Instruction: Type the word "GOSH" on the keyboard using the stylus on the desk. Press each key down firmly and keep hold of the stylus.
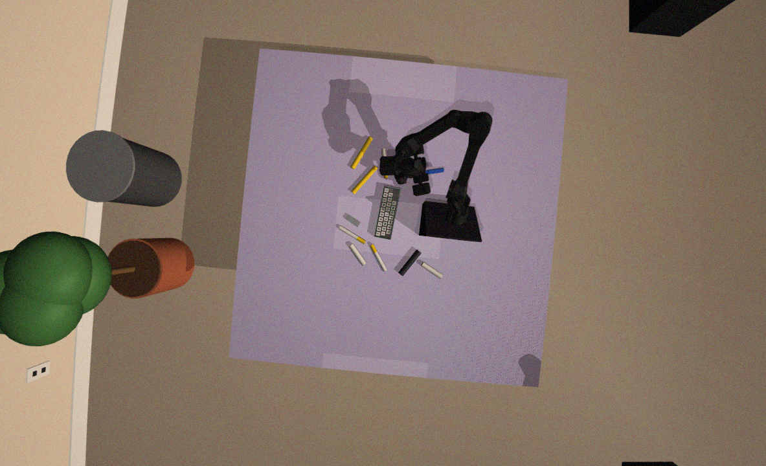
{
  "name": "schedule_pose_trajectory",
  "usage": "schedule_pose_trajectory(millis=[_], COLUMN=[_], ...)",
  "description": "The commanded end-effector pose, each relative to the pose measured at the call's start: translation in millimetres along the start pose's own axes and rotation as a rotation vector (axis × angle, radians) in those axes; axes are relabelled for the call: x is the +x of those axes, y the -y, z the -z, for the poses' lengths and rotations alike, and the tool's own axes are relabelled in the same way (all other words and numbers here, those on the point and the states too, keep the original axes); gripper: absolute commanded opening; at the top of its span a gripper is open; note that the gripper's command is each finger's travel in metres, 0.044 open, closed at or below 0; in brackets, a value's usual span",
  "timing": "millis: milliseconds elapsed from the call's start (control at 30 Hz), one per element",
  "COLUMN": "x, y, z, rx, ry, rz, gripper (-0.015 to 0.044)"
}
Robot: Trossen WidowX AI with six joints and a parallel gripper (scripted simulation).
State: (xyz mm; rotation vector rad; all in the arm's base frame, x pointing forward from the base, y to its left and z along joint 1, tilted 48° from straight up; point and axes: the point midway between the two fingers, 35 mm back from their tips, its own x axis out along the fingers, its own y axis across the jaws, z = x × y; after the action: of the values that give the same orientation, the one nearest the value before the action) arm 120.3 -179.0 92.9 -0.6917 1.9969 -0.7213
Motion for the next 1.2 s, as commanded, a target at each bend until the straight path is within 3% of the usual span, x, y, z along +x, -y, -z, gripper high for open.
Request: schedule_pose_trajectory(millis=[0, 533, 1167], x=[0.5, -11.6, 0.9], y=[-1.0, 3.0, -1.0], z=[-1.8, -8.8, -16.7], rx=[-0.178, -0.793, -0.802], ry=[-0.007, -0.1, -0.093], rz=[0.084, 0.416, 0.41], gripper=[0.0, 0.0, 0.0])
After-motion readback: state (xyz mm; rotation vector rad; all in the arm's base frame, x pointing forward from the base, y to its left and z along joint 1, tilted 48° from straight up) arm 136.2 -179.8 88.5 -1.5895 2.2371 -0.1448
